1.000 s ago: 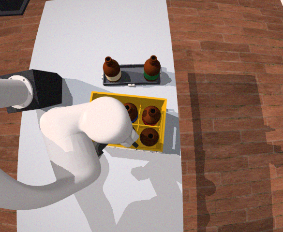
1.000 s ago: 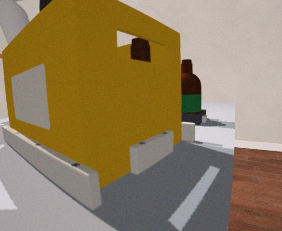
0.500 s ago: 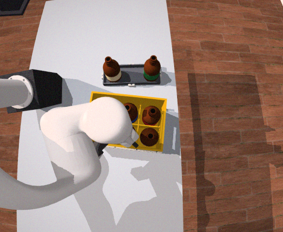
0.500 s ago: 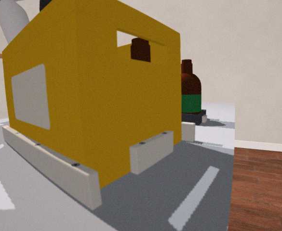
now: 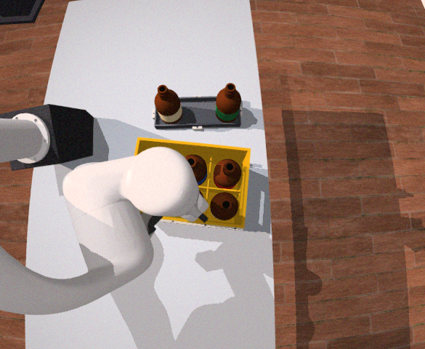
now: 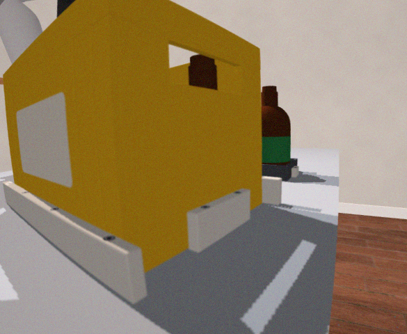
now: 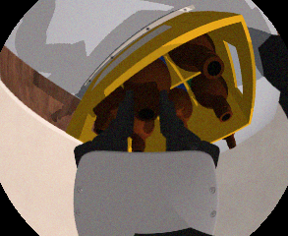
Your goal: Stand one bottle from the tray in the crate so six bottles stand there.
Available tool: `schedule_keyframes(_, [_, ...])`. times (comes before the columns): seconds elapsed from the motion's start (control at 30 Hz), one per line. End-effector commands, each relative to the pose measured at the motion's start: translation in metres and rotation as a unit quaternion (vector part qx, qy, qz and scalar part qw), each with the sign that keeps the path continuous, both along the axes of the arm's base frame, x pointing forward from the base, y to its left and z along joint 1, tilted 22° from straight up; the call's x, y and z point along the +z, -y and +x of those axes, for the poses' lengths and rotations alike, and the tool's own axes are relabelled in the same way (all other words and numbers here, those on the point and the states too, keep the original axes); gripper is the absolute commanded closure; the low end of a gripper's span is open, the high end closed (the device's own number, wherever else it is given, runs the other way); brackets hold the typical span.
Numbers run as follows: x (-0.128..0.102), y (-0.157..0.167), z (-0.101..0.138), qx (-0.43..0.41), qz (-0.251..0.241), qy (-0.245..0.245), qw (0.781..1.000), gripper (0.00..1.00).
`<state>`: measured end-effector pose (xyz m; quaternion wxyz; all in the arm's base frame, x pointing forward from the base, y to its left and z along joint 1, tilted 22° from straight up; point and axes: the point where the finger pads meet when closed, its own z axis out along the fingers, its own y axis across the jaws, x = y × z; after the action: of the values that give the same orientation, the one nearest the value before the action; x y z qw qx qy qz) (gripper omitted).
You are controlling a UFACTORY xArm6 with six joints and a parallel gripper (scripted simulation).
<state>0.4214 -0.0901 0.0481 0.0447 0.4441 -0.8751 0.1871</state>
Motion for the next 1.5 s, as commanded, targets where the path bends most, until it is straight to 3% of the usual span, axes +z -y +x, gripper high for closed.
schedule_keyframes(0.0, [0.0,0.0,0.002,0.0,0.0,0.002,1.0,1.0])
schedule_keyframes(1.47, [-0.012,0.005,0.003,0.0,0.0,0.002,1.0,1.0])
